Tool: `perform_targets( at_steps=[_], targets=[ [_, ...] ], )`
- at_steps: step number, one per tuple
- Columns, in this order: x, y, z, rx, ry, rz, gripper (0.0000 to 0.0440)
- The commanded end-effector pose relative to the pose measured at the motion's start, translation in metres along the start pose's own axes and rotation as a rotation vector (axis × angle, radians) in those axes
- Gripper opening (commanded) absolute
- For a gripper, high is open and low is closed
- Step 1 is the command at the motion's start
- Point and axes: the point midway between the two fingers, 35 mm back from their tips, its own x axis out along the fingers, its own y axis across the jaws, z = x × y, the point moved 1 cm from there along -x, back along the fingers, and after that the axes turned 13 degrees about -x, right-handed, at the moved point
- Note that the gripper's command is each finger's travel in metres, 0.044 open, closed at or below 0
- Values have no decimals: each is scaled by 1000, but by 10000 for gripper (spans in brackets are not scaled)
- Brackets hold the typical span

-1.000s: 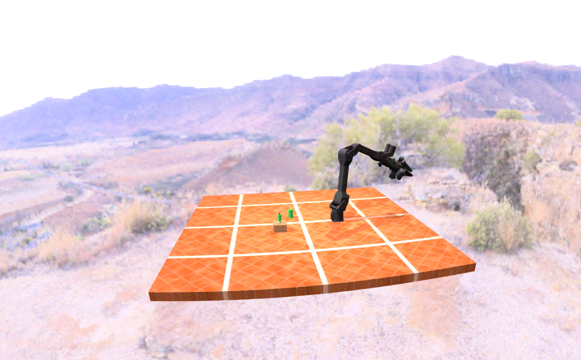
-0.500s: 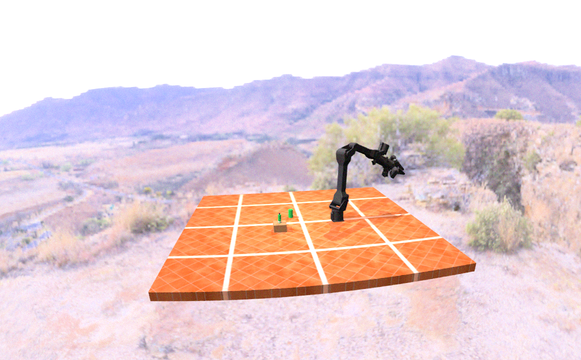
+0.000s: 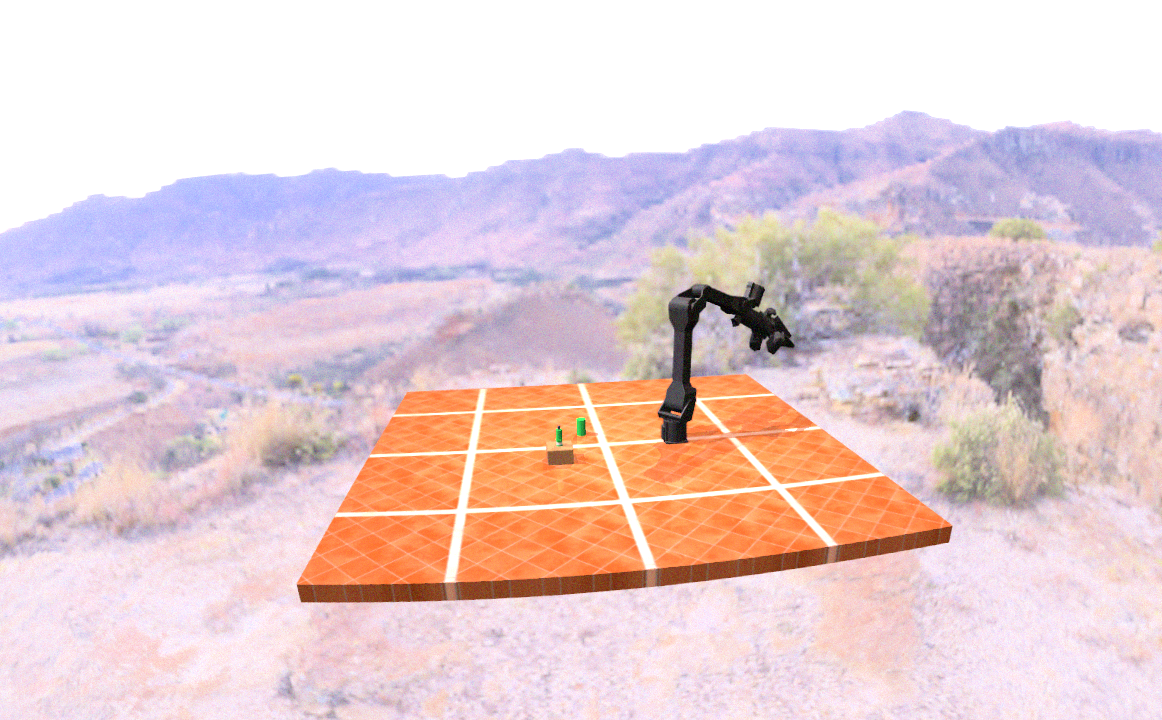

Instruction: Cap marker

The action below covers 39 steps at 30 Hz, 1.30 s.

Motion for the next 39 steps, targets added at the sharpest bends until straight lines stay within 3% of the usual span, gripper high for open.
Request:
perform_targets(
  at_steps=[1, 39],
  targets=[
    [-9, -9, 5, 3, -15, -31, 271],
    [-82, -80, 91, -62, -219, -227, 296]
  ],
)
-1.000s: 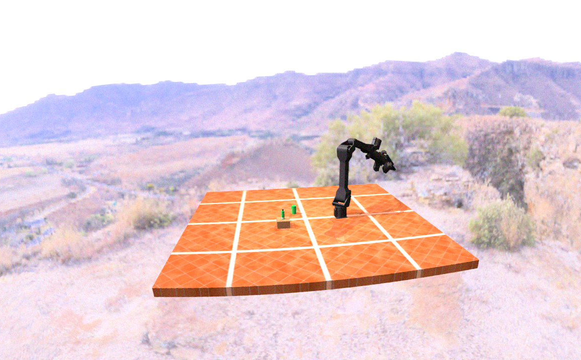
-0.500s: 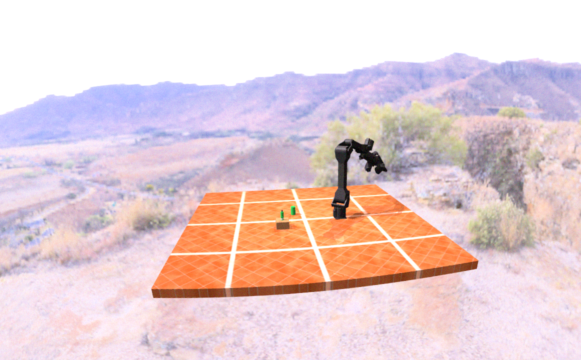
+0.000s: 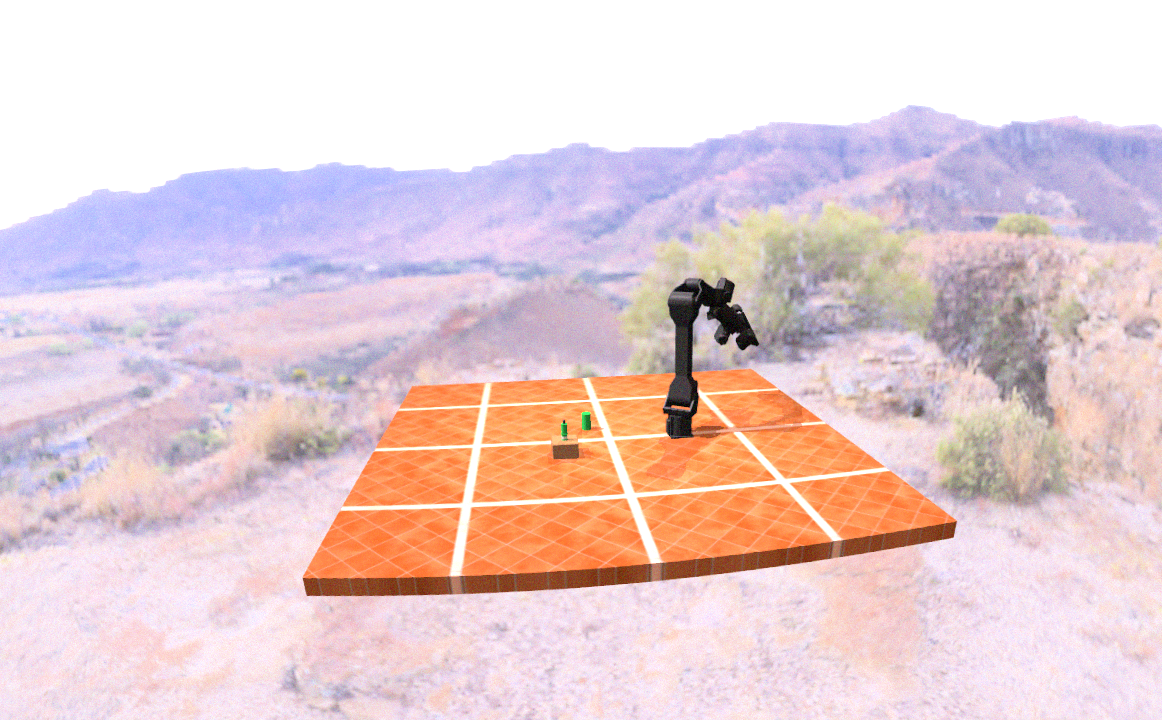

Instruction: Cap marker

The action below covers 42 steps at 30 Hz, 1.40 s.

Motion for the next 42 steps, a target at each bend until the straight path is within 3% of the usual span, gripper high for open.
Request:
perform_targets(
  at_steps=[1, 42],
  targets=[
    [-5, -7, 9, 1, -23, -20, 296],
    [-57, -58, 119, -44, -261, -127, 300]
  ],
)
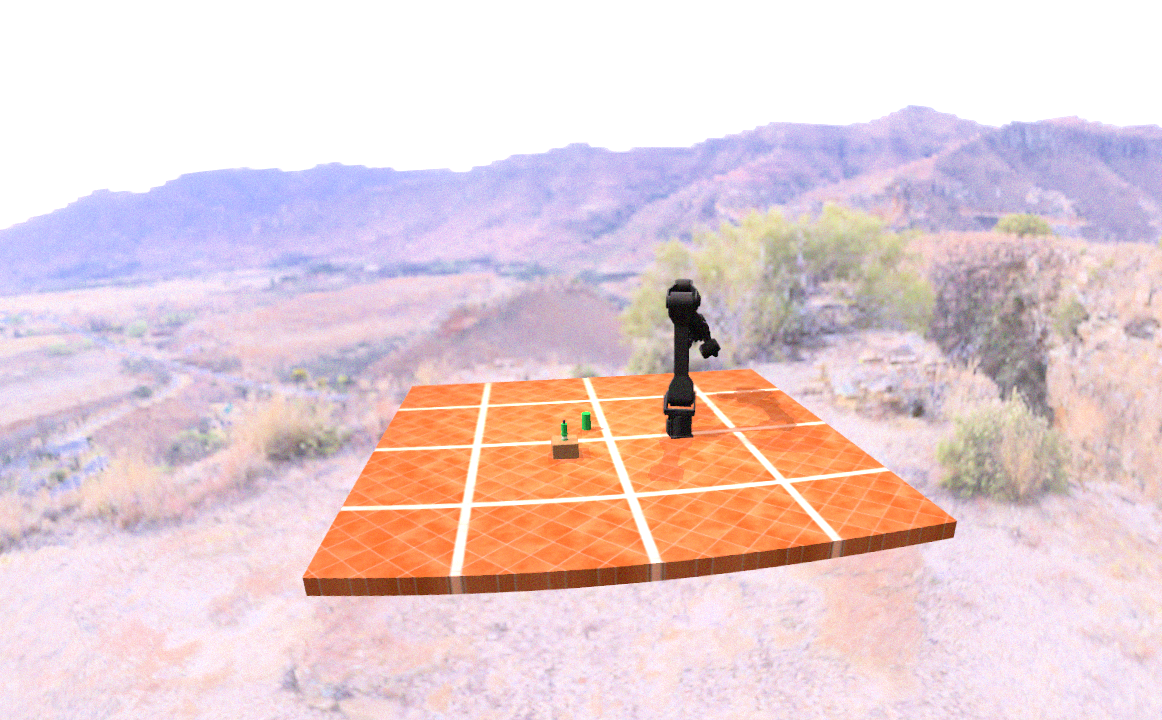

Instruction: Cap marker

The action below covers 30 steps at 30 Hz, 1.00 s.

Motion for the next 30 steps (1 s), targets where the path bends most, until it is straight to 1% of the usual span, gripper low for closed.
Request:
perform_targets(
  at_steps=[1, 30],
  targets=[
    [-2, -4, 11, 2, -26, -6, 300],
    [-24, -28, 89, -1, -185, -28, 302]
  ],
)
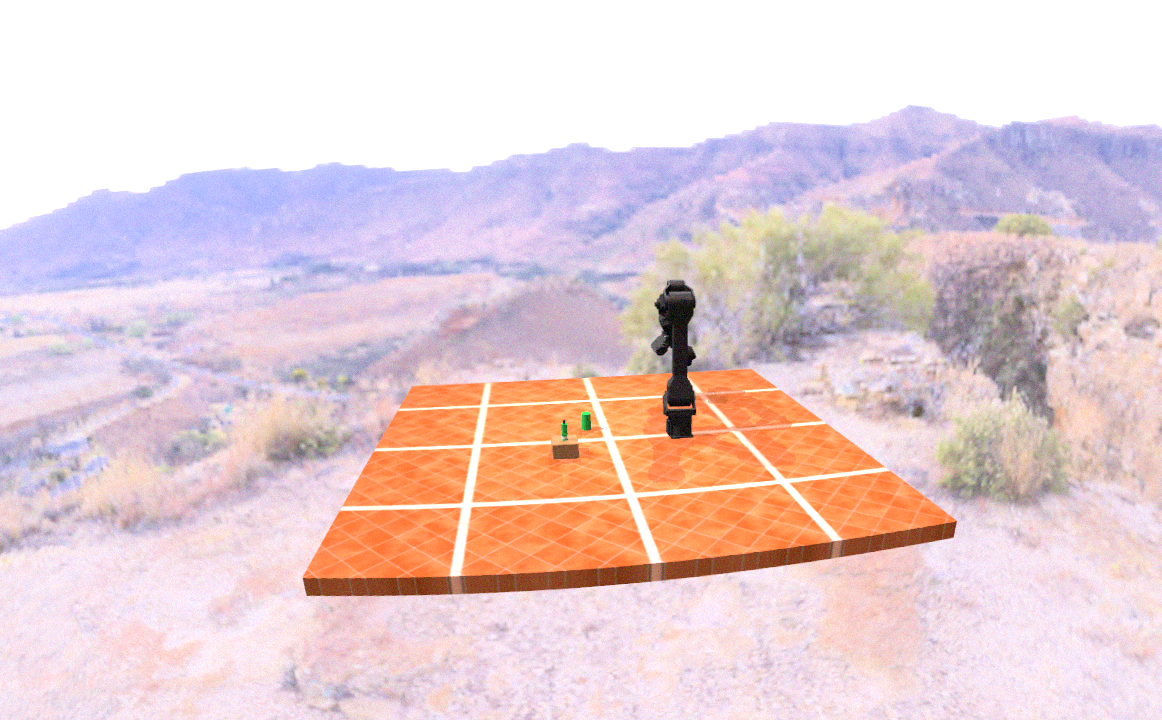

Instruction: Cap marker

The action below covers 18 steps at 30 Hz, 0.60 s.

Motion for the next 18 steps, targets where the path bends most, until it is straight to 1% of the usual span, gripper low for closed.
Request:
perform_targets(
  at_steps=[1, 18],
  targets=[
    [-1, -2, 11, 5, -25, 0, 302],
    [-11, -12, 56, 16, -111, 3, 303]
  ],
)
